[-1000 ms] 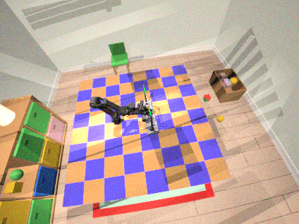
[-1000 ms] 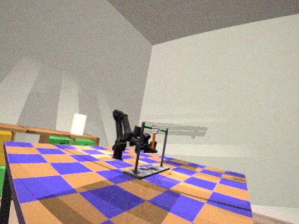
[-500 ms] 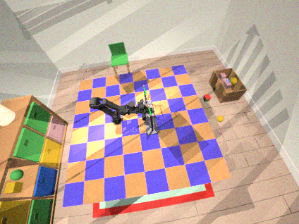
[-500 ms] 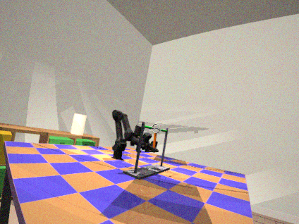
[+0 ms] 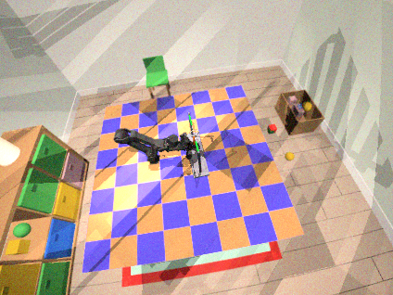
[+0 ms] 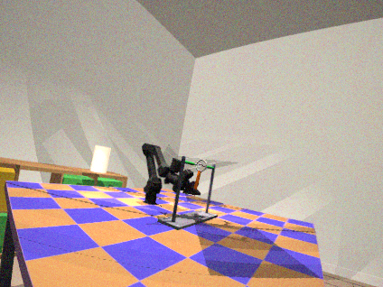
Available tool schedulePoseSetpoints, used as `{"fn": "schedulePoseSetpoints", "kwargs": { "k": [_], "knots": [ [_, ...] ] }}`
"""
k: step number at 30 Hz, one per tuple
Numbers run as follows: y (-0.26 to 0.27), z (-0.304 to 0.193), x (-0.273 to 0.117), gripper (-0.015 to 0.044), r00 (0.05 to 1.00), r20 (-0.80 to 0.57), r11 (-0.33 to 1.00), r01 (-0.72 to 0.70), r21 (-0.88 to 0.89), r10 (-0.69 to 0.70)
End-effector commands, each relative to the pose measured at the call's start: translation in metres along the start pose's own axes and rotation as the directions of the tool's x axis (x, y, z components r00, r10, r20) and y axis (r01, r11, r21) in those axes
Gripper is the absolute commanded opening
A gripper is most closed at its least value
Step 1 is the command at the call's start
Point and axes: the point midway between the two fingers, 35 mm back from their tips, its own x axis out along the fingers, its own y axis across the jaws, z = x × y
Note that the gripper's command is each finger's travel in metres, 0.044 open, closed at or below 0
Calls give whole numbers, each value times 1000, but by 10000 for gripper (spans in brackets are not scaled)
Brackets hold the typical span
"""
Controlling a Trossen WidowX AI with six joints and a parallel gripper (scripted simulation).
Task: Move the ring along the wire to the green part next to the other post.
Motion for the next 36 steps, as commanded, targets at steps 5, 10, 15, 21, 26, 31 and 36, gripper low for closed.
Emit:
{"fn": "schedulePoseSetpoints", "kwargs": {
  "k": [5,10,15,21,26,31,36],
  "knots": [
    [0,3,-1,-150,999,6,996,-34,-79,34],
    [3,3,-1,-150,999,5,994,-43,-99,44],
    [7,2,-1,-150,999,4,994,-46,-98,46],
    [15,1,-2,-150,999,5,996,-44,-81,45],
    [22,1,-2,-150,999,6,998,-40,-57,40],
    [30,0,-2,-150,999,8,999,-34,-28,35],
    [38,0,-1,-150,1000,9,1000,-29,0,29]
  ]
}}
